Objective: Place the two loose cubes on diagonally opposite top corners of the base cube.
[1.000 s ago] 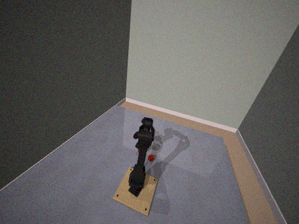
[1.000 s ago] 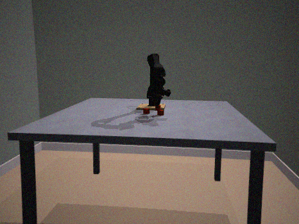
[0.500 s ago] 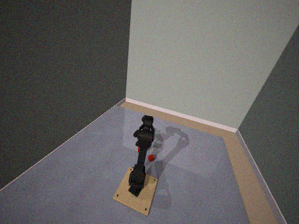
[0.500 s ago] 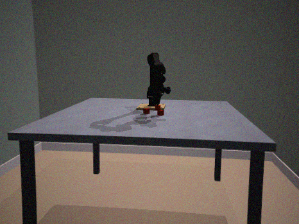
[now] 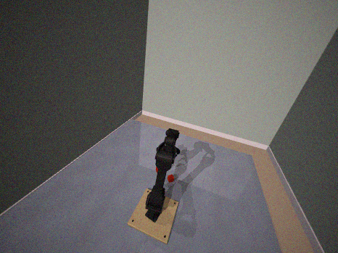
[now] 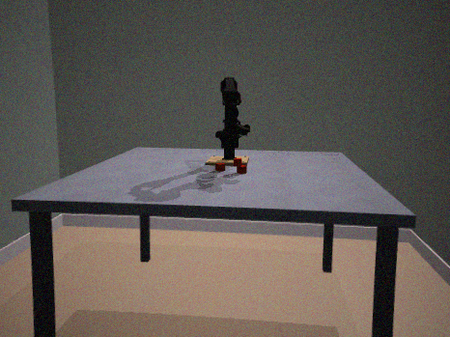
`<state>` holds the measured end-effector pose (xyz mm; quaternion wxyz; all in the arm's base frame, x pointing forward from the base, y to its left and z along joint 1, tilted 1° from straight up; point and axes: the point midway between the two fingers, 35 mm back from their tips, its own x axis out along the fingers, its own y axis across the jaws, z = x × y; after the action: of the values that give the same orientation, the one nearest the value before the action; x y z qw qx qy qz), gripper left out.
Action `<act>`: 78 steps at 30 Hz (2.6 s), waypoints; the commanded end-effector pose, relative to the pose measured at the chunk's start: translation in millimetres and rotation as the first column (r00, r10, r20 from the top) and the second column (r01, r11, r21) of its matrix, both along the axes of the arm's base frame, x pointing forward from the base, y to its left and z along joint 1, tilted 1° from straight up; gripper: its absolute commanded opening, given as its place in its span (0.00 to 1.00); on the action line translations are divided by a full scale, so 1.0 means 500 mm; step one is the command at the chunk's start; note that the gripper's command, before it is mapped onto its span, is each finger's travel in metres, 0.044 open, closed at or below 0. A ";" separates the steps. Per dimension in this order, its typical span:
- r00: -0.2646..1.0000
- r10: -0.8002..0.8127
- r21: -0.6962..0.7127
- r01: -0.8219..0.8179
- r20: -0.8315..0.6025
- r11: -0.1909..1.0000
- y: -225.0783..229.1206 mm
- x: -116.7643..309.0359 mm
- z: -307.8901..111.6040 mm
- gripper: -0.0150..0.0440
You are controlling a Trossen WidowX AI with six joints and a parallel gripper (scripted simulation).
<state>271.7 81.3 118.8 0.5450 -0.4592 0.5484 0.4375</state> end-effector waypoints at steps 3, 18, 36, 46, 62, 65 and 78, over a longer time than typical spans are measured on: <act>0.937 -0.348 0.013 0.348 0.013 0.937 -0.083 -0.028 0.049 0.70; 0.899 -0.438 0.016 0.438 0.015 0.899 -0.107 -0.033 -0.041 0.70; 0.899 -0.438 0.016 0.438 0.015 0.899 -0.109 -0.033 -0.112 0.70; 0.899 -0.438 0.015 0.438 0.015 0.899 -0.109 -0.033 -0.144 0.70; 0.899 -0.438 0.015 0.438 0.015 0.899 -0.110 -0.033 -0.158 0.43; 0.899 -0.438 0.016 0.438 0.015 0.899 -0.109 -0.030 -0.144 0.43; 0.899 -0.438 0.016 0.438 0.015 0.899 -0.106 -0.023 -0.063 0.43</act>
<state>259.3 28.0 77.5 0.6341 -0.3250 0.6321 0.3046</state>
